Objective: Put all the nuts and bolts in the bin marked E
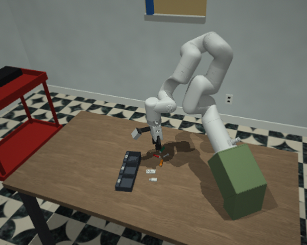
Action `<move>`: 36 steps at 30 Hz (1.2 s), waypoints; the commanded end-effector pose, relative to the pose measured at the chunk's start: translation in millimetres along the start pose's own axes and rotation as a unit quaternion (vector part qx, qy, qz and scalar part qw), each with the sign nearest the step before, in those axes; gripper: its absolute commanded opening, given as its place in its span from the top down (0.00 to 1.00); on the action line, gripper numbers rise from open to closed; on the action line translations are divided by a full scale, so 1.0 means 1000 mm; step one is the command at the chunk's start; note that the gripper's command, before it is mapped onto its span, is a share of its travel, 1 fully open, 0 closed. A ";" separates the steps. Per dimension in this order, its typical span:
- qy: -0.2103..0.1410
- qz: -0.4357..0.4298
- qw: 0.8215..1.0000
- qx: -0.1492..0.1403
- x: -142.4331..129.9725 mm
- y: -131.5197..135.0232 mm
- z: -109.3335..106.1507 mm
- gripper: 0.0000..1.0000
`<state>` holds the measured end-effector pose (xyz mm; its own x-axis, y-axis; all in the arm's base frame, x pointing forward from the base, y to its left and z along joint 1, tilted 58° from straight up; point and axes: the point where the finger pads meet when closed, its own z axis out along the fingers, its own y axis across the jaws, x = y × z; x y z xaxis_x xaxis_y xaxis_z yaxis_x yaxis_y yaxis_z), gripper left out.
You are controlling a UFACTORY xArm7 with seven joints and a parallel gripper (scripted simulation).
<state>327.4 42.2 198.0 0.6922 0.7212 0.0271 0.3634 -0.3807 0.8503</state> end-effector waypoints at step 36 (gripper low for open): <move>0.009 -0.434 0.901 0.004 -0.031 0.024 0.004 0.47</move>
<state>317.5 13.5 214.2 0.2431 0.7896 -0.5634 0.7417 0.2231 0.6326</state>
